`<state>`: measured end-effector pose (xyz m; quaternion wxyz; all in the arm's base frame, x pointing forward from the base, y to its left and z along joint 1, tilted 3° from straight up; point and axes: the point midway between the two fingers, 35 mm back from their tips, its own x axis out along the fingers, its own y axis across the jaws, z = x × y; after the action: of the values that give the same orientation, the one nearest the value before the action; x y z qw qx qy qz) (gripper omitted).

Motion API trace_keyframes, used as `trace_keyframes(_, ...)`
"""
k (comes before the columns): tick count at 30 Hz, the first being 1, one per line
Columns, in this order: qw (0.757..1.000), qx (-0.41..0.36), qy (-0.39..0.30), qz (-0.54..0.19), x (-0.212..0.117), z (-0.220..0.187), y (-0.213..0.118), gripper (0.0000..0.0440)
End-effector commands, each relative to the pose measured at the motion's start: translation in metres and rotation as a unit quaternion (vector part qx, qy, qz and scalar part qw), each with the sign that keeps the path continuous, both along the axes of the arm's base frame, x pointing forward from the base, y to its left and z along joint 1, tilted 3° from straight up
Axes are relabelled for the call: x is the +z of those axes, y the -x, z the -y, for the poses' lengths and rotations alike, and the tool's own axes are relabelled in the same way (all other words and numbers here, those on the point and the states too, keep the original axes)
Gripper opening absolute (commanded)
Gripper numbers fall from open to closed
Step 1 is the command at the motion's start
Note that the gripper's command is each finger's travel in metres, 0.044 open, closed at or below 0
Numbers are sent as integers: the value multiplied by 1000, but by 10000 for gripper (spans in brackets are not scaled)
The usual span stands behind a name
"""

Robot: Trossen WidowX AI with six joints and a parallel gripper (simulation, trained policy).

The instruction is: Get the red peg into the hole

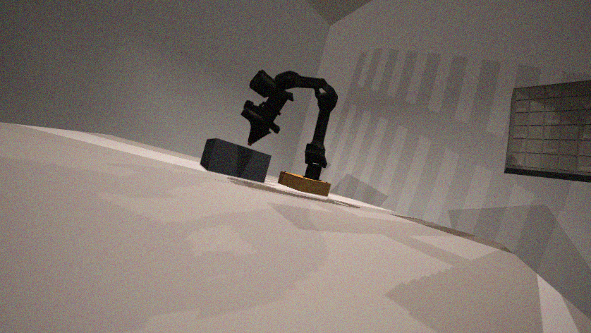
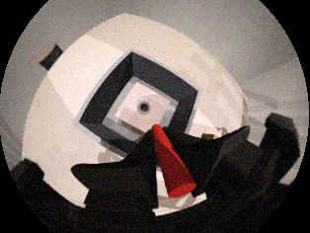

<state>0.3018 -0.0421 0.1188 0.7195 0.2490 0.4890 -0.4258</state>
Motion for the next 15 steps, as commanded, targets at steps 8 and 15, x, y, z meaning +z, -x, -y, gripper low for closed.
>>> trace_keyframes(8,999,29,-18,-6,-20,31,-25,0)
trace_keyframes(15,997,62,-36,-20,-39,40,-32,0)
